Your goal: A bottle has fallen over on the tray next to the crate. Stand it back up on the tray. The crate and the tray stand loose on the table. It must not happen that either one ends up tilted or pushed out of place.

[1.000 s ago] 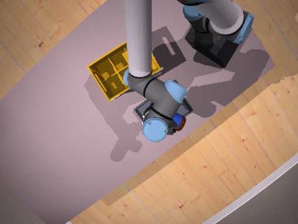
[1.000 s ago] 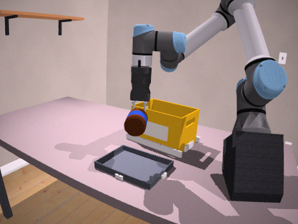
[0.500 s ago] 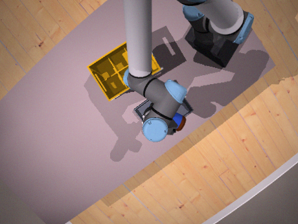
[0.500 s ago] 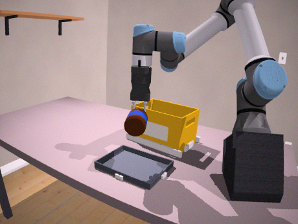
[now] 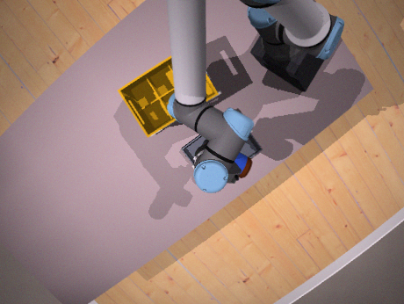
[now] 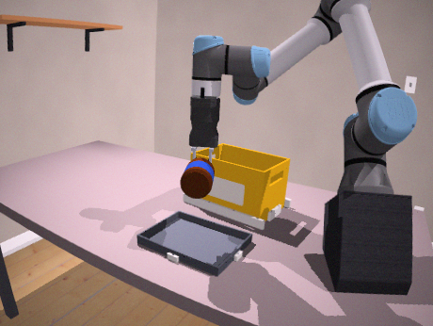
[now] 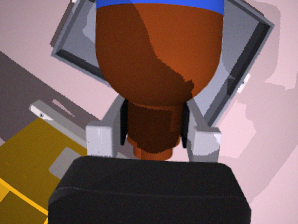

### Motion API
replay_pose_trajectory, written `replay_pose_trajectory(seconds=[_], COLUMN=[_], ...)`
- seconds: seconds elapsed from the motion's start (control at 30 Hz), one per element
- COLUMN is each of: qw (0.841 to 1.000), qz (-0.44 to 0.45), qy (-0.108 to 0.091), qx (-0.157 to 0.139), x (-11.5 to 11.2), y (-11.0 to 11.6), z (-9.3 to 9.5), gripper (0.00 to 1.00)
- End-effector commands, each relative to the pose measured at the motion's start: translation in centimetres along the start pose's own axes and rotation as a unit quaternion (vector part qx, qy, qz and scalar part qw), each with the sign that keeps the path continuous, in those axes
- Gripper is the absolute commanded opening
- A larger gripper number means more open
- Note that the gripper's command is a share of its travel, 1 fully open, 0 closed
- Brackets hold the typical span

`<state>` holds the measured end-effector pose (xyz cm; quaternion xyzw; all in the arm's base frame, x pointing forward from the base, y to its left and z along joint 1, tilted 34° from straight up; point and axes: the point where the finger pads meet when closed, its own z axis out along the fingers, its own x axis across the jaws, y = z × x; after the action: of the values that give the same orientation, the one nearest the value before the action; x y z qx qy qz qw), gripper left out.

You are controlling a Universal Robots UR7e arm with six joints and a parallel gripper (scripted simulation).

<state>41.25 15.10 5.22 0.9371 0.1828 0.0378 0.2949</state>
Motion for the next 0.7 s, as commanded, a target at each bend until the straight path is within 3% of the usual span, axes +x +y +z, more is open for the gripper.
replay_pose_trajectory(seconds=[0.0,0.67], qw=[1.0,0.998], qz=[0.0,0.0], qy=[0.0,-0.001], qx=[-0.004,-0.06], x=[0.02,-0.02], y=[0.0,-0.07], z=[-0.03,0.02], gripper=[0.0,0.0])
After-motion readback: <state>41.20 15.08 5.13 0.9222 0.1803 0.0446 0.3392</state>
